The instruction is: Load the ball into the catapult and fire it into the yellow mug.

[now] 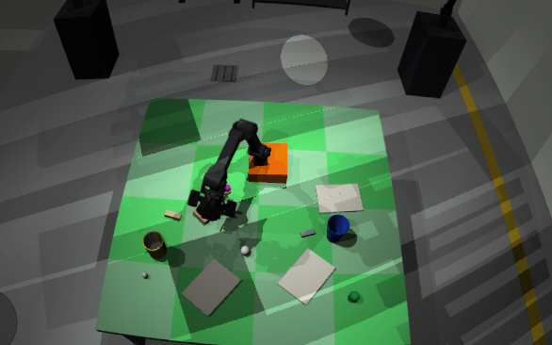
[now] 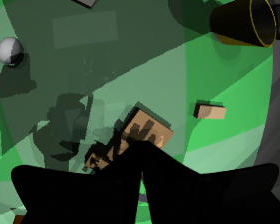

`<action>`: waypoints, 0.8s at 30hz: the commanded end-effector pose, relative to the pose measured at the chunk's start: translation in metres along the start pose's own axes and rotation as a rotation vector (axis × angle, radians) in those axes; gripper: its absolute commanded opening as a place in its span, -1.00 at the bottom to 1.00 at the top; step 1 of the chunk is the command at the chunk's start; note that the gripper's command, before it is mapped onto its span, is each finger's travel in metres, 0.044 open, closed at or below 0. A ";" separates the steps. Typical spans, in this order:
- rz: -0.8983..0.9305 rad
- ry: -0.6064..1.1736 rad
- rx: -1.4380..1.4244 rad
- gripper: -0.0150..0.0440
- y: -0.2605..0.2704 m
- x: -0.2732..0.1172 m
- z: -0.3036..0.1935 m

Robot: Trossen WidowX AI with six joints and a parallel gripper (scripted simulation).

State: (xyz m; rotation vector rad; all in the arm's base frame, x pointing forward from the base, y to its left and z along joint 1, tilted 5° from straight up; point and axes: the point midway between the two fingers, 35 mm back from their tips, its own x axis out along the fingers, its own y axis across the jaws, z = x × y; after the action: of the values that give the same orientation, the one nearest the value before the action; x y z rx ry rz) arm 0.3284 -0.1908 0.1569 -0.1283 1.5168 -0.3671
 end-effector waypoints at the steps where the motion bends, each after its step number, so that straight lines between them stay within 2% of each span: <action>1: -0.013 0.065 -0.096 -0.49 0.015 0.005 -0.015; 24: -0.116 0.449 -0.753 -0.49 0.078 0.017 -0.108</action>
State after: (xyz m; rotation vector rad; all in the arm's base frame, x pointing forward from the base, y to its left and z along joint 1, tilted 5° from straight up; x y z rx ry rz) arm 0.2453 -0.1116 0.1125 -0.6986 1.9909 0.0616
